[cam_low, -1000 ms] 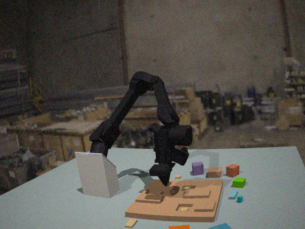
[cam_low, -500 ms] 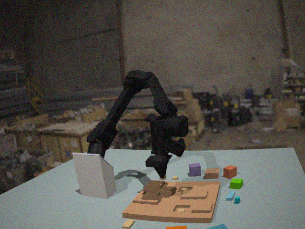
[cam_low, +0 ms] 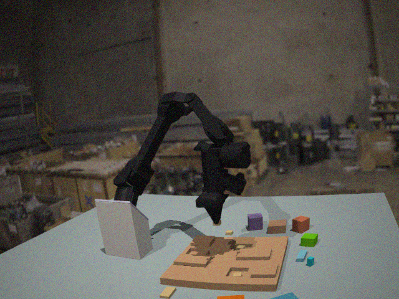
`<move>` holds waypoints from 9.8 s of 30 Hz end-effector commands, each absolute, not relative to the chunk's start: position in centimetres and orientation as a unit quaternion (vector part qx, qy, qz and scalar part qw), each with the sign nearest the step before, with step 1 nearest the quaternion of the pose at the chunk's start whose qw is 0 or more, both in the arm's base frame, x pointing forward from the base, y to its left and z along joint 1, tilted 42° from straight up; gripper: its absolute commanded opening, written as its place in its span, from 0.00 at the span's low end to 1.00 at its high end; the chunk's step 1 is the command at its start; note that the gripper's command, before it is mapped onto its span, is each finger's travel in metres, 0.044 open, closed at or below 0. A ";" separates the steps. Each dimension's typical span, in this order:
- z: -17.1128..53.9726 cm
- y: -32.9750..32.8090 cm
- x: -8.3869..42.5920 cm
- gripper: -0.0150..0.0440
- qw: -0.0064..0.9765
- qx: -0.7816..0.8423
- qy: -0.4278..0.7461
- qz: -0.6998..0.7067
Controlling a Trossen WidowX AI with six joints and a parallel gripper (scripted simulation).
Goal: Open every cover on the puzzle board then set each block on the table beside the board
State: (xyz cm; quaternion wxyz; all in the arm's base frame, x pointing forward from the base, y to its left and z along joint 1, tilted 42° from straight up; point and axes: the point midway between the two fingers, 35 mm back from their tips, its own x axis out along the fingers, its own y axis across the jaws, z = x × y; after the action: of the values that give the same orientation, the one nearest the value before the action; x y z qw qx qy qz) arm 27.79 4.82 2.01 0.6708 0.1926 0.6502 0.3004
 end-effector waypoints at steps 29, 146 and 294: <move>10.0 13.8 23.2 0.39 0.671 0.192 0.652 0.297; 9.0 21.4 19.1 1.00 0.665 0.203 0.648 0.310; -13.8 0.9 37.3 0.25 0.597 -0.364 0.209 0.684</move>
State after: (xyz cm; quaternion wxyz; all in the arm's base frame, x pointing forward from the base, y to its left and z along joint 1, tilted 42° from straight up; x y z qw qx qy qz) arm 37.38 0.72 -13.74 0.5950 -0.3658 0.2086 0.6846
